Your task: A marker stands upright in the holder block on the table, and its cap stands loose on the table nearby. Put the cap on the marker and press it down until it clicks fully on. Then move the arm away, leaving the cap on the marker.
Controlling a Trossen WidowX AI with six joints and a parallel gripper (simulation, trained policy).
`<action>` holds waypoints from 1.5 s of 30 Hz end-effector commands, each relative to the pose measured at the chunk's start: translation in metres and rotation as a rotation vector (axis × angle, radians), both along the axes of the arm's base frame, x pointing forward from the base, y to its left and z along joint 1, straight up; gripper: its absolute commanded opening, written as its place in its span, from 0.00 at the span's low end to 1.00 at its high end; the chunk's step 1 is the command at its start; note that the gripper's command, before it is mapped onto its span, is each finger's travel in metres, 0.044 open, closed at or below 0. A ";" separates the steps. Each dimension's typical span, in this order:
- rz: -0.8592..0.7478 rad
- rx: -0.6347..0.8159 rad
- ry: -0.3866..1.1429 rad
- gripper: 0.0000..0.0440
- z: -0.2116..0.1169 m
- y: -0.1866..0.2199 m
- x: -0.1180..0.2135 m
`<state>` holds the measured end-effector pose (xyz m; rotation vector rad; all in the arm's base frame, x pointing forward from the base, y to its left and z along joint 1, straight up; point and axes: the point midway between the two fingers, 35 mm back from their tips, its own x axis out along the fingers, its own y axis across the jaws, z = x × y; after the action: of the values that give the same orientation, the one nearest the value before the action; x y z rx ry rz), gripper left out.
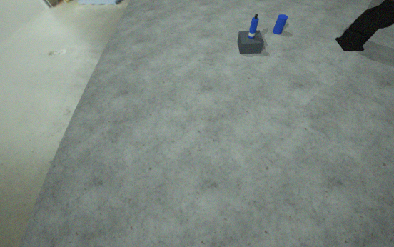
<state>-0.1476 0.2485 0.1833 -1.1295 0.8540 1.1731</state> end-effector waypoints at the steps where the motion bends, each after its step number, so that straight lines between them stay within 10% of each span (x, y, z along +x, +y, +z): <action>1: -0.007 0.004 0.008 0.85 0.001 0.001 0.000; 8: -0.067 0.016 0.052 0.51 0.006 0.008 0.011; 45: -0.447 0.128 0.249 0.70 0.043 0.041 0.088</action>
<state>-0.0653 0.2877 0.2217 -0.6893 1.1194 0.9945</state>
